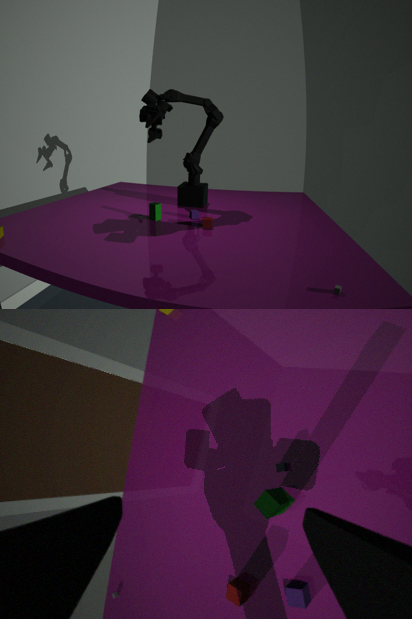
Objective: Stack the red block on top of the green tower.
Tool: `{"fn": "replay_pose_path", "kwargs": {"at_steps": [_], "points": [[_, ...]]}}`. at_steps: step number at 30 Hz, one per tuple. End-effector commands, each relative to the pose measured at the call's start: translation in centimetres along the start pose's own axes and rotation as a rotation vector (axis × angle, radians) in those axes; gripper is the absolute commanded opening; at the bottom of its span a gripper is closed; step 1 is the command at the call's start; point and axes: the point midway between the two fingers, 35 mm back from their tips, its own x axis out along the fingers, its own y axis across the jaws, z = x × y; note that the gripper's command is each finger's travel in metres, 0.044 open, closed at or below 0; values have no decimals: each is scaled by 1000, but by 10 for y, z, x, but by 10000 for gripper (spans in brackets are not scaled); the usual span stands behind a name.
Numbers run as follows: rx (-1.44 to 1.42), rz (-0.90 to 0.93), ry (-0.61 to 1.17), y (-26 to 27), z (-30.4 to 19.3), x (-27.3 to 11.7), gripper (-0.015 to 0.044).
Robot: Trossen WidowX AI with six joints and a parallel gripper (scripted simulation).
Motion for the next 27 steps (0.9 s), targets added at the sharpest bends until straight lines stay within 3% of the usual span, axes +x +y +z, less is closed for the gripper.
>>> {"fn": "replay_pose_path", "kwargs": {"at_steps": [1, 27], "points": [[-81, -35, 64, 6, -5, 21, 440], [-628, -192, 448, 37, -123, 137, 440]]}}
